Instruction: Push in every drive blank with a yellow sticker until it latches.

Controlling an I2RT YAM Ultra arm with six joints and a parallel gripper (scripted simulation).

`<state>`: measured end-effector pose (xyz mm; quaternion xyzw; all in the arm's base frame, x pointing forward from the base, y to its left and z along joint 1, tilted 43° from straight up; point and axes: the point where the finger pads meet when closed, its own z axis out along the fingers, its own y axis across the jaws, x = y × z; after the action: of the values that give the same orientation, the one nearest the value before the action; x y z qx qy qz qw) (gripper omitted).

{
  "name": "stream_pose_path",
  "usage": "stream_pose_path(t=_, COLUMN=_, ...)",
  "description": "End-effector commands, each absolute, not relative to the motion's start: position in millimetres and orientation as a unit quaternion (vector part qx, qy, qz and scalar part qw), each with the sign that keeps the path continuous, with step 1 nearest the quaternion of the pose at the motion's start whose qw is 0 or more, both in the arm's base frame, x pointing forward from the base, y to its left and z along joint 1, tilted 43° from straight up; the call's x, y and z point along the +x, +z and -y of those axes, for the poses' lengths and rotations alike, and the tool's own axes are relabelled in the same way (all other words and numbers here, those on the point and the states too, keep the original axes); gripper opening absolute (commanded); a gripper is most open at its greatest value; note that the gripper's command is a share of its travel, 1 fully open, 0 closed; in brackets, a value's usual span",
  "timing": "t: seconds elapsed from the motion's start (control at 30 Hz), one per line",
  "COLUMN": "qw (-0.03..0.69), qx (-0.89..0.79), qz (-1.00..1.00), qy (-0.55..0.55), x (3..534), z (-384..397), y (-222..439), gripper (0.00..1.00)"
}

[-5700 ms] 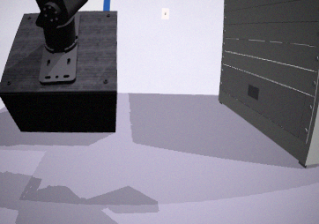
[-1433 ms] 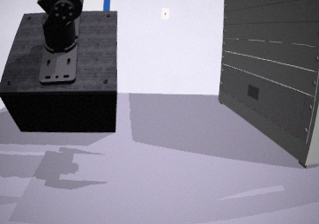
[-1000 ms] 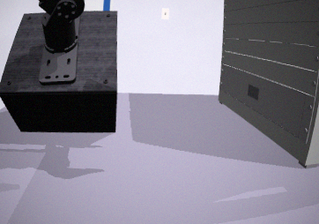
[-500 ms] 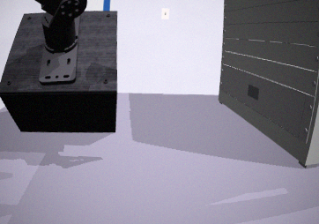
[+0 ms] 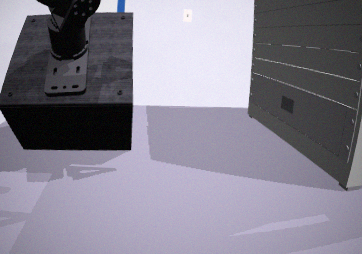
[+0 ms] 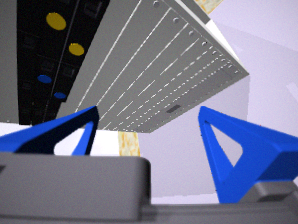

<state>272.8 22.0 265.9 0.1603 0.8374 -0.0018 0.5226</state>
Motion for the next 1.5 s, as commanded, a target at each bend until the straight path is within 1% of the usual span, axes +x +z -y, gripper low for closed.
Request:
stream_pose_path(t=0.0, qw=0.563, qx=0.184, qz=-0.805, qy=0.035, x=276.0, z=-33.8, y=276.6, gripper=1.00)
stream_pose_path(t=0.97, qw=0.647, qx=0.270, qz=-0.685, qy=0.195, x=285.1, z=-109.5, y=247.3, gripper=1.00)
stream_pose_path(t=1.47, qw=0.663, qx=0.288, qz=-0.651, qy=0.231, x=287.7, z=-126.1, y=243.1, gripper=1.00)
